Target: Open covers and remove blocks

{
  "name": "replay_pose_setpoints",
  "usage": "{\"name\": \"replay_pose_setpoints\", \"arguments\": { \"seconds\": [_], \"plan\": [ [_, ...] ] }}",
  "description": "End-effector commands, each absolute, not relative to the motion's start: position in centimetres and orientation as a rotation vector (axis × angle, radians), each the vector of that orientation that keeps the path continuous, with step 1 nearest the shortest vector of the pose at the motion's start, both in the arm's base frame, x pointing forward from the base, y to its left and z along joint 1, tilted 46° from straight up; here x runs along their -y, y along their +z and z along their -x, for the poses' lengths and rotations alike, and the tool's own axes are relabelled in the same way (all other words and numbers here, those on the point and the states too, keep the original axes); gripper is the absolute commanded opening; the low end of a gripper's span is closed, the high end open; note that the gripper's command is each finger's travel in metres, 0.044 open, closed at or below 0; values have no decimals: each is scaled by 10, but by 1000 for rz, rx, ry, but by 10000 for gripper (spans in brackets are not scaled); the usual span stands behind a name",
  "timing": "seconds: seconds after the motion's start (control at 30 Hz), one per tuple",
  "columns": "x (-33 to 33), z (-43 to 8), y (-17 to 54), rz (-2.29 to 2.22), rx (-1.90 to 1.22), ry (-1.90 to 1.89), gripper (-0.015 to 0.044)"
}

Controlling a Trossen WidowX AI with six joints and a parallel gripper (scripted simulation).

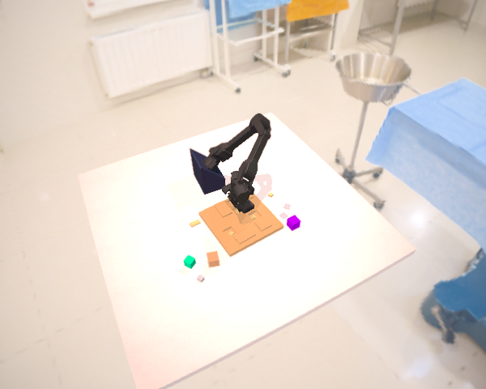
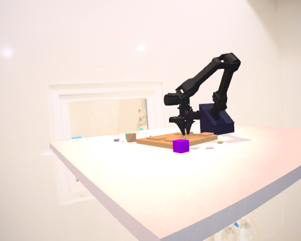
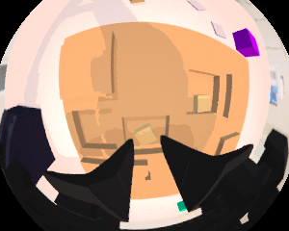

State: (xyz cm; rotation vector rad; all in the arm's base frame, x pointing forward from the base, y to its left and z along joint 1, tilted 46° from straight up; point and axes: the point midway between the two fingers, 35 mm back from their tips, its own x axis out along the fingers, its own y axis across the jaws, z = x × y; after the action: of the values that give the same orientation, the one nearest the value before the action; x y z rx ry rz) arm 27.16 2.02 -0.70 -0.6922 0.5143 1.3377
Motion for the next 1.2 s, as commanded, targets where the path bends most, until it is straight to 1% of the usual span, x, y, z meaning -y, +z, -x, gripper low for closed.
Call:
{"name": "replay_pose_setpoints", "arguments": {
  "seconds": [0.0,0.6,0.9,1.17],
  "plan": [
    [-22,-272,-8,1012,-244,1454,144],
    [-30,-274,-16,1011,-244,1454,144],
    [-29,-274,-15,1017,-243,1455,84],
    [-26,-274,-13,1017,-244,1455,80]
  ]
}}
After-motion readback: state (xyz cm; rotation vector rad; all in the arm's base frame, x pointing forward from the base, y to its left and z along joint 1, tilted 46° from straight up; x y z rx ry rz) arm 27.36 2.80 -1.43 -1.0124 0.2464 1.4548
